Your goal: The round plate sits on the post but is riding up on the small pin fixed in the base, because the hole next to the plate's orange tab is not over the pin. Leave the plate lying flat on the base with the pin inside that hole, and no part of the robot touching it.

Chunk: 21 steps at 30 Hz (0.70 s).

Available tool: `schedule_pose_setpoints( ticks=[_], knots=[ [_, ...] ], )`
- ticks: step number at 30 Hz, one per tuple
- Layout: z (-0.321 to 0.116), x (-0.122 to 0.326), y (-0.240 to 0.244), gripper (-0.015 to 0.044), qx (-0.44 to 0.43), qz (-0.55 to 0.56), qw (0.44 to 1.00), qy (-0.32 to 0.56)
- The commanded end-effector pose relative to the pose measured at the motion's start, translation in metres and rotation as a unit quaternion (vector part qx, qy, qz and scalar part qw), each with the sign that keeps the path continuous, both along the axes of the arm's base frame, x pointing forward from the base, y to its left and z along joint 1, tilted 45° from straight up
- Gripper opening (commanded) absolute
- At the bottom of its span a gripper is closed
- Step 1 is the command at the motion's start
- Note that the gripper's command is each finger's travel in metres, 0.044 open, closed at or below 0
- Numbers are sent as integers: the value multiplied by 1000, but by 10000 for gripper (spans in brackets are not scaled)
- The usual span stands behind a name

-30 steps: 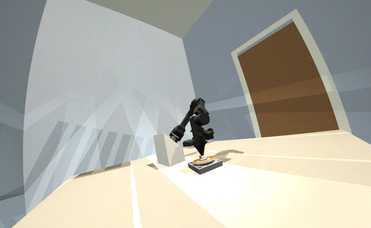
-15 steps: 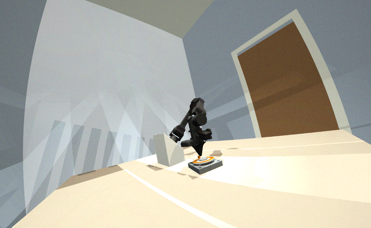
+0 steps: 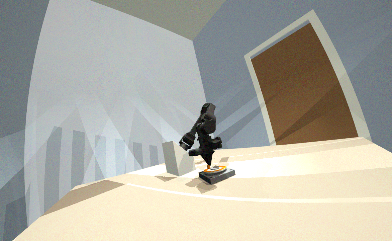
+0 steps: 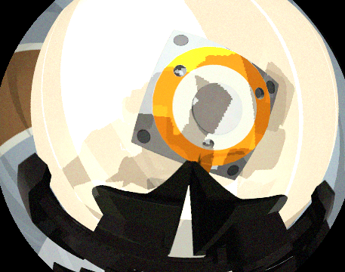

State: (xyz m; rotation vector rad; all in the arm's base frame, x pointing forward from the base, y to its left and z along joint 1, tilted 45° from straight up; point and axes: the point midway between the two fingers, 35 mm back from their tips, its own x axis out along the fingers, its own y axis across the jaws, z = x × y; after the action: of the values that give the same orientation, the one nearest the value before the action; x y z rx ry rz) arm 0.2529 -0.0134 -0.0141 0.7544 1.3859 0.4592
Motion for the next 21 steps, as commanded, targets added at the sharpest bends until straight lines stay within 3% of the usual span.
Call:
schedule_pose_setpoints(
  ticks=[1,21],
  knots=[
    [-5,-3,-4,0,-3,3,1000,3],
    [-18,-5,-18,0,-4,3,1000,3]
  ],
)
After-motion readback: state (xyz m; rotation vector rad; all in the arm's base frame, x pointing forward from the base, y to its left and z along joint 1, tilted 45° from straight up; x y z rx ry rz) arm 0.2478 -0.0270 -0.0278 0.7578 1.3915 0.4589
